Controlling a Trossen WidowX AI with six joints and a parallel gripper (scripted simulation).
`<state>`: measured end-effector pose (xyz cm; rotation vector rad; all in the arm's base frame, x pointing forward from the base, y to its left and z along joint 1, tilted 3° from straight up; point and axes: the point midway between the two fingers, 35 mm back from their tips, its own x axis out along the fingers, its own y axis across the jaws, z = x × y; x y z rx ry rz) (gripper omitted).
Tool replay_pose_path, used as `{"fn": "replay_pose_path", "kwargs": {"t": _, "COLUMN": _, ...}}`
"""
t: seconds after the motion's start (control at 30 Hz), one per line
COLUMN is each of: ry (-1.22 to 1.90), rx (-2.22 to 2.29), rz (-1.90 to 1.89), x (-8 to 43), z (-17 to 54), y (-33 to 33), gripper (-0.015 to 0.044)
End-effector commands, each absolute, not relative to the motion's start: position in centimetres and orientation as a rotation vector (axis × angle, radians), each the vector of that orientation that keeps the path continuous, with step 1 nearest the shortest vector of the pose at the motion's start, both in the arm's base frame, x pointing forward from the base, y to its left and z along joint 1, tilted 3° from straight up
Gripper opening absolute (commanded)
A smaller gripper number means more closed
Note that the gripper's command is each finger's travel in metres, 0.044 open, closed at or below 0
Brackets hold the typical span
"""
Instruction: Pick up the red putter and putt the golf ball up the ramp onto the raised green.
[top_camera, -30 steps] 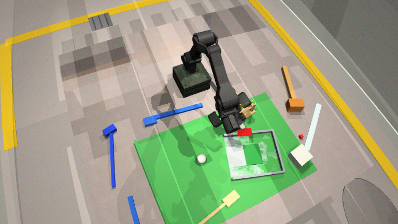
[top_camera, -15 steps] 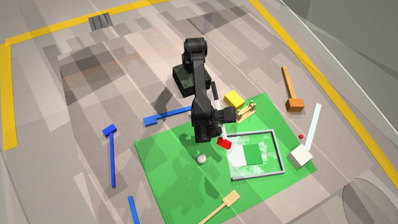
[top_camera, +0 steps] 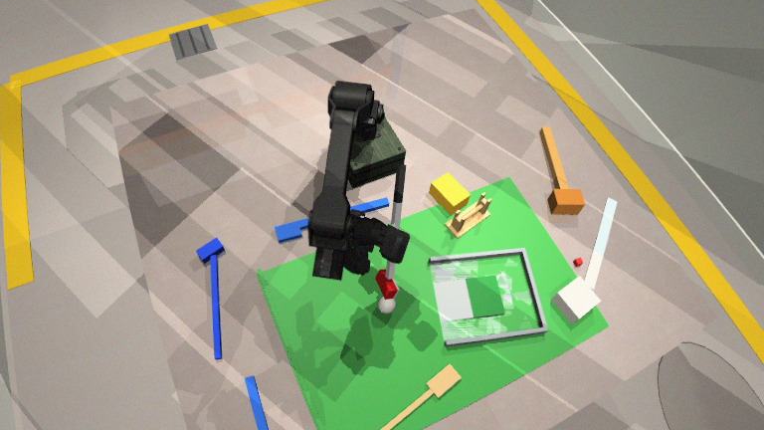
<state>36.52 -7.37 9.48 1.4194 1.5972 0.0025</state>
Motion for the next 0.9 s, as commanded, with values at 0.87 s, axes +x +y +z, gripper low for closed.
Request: {"fn": "replay_pose_path", "kwargs": {"t": 0.87, "ry": 1.524, "rx": 1.656, "rz": -0.080, "x": 36.3, "z": 5.9, "y": -12.3, "gripper": 0.0000}}
